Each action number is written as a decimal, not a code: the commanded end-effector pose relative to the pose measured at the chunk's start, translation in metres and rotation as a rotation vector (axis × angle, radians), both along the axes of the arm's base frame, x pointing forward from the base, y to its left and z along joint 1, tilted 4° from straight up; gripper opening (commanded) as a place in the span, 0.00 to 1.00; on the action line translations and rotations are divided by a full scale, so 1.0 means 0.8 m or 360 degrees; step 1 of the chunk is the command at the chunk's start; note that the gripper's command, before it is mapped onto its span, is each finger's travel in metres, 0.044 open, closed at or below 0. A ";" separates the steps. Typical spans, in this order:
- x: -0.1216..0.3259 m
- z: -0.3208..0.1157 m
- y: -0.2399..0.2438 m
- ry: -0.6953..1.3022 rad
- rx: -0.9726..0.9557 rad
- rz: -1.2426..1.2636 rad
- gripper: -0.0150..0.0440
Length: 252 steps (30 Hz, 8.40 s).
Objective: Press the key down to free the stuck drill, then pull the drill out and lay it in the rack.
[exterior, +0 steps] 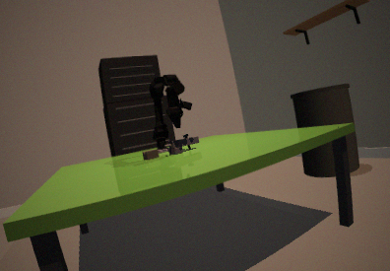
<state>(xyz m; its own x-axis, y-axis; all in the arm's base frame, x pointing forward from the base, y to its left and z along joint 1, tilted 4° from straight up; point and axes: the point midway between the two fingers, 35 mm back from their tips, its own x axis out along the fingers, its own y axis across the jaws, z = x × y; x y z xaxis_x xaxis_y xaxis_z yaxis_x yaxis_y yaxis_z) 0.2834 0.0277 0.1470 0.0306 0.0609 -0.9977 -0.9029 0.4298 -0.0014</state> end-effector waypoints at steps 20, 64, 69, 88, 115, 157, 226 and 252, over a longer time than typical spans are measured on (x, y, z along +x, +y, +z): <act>0.029 -0.080 -0.114 -0.0045 -0.0038 0.1332 1.00; 0.023 -0.143 -0.094 -0.0046 -0.0035 0.1332 1.00; 0.023 -0.139 -0.095 -0.0047 -0.0035 0.1337 0.82; 0.024 -0.139 -0.097 -0.0046 -0.0036 0.1335 0.25; 0.040 -0.139 -0.136 -0.0045 -0.0040 0.1332 0.25; 0.037 -0.146 -0.127 -0.0045 -0.0039 0.1332 1.00; 0.044 -0.142 -0.142 -0.0045 -0.0041 0.1332 0.25; 0.061 -0.141 -0.185 -0.0045 -0.0045 0.1332 0.25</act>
